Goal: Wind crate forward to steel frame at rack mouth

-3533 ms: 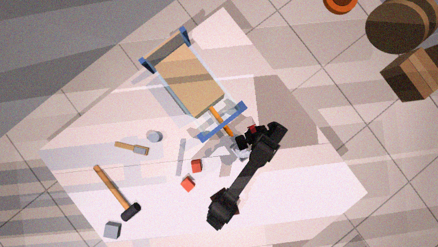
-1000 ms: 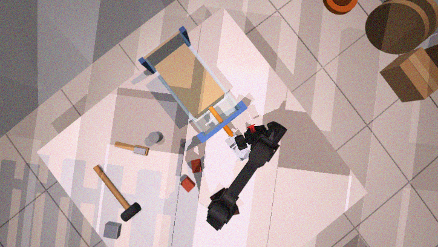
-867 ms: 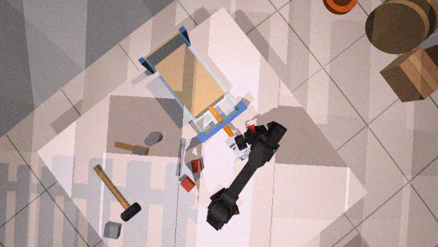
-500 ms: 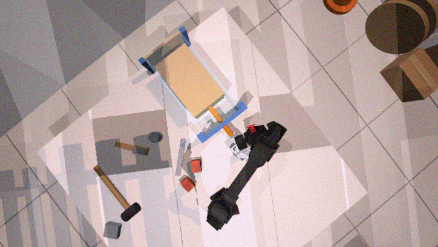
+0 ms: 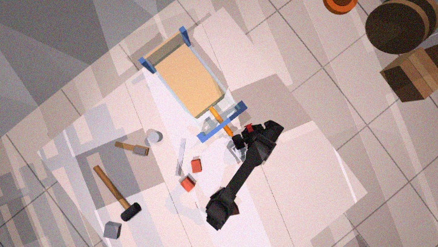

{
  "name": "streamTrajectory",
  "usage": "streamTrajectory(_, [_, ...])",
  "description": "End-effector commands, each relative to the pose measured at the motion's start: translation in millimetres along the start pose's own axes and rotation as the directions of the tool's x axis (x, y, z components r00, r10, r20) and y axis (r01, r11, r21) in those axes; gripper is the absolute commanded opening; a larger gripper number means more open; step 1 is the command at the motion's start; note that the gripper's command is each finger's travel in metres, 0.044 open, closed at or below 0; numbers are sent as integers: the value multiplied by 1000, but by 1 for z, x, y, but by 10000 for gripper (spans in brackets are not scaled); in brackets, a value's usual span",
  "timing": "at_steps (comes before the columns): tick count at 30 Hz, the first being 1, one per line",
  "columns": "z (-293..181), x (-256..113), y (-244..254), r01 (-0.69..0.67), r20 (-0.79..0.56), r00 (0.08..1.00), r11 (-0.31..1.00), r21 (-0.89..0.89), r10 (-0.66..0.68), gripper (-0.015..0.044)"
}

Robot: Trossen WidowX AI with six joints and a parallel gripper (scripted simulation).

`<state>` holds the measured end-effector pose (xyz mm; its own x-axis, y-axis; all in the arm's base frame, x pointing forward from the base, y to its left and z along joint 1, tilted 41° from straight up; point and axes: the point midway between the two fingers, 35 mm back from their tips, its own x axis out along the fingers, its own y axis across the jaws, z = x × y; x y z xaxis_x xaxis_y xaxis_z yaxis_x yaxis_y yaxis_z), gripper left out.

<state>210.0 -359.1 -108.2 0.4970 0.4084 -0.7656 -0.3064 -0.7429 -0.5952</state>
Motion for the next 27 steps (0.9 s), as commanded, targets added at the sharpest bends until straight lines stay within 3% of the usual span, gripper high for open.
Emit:
streamTrajectory(1, [-10, 9, -23, 44, 1, 999, 999, -6, -44, 0])
streamTrajectory(27, [-17, 11, -60, 48, 1, 999, 999, -5, -48, 0])
